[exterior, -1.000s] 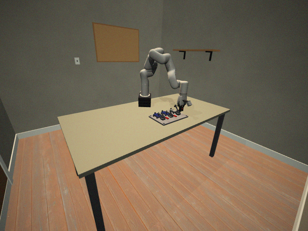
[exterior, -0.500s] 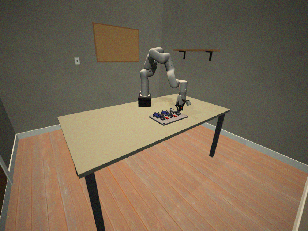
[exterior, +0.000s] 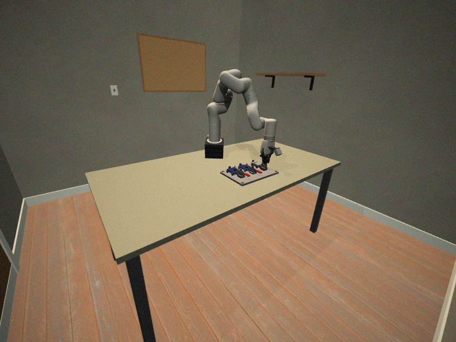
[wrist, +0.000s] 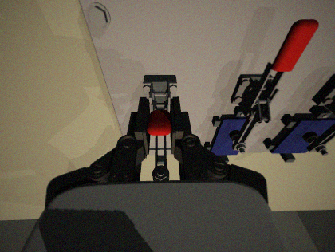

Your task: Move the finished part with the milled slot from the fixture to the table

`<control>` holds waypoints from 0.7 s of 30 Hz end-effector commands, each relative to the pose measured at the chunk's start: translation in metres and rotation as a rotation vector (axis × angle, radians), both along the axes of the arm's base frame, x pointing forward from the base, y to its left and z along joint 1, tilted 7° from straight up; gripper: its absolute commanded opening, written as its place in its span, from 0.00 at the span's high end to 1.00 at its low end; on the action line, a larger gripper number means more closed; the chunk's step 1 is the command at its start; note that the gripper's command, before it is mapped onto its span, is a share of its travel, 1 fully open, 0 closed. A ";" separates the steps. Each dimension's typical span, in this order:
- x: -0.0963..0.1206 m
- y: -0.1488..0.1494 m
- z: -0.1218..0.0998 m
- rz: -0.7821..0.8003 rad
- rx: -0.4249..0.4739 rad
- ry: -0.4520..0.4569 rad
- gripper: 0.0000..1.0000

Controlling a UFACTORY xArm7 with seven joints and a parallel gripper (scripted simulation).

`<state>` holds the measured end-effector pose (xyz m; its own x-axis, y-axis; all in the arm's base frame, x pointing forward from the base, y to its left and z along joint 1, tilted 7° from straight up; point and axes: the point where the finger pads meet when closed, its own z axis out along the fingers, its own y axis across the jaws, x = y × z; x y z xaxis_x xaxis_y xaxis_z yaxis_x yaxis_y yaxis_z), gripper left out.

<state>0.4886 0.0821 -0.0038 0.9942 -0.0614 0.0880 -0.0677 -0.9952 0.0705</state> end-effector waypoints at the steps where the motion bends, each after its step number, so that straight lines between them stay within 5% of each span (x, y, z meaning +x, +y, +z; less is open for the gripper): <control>1: -0.001 0.001 0.001 0.001 0.001 -0.002 1.00; 21: -0.005 0.001 0.000 0.001 0.001 -0.002 1.00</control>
<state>0.4832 0.0824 -0.0047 0.9943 -0.0613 0.0871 -0.0675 -0.9952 0.0708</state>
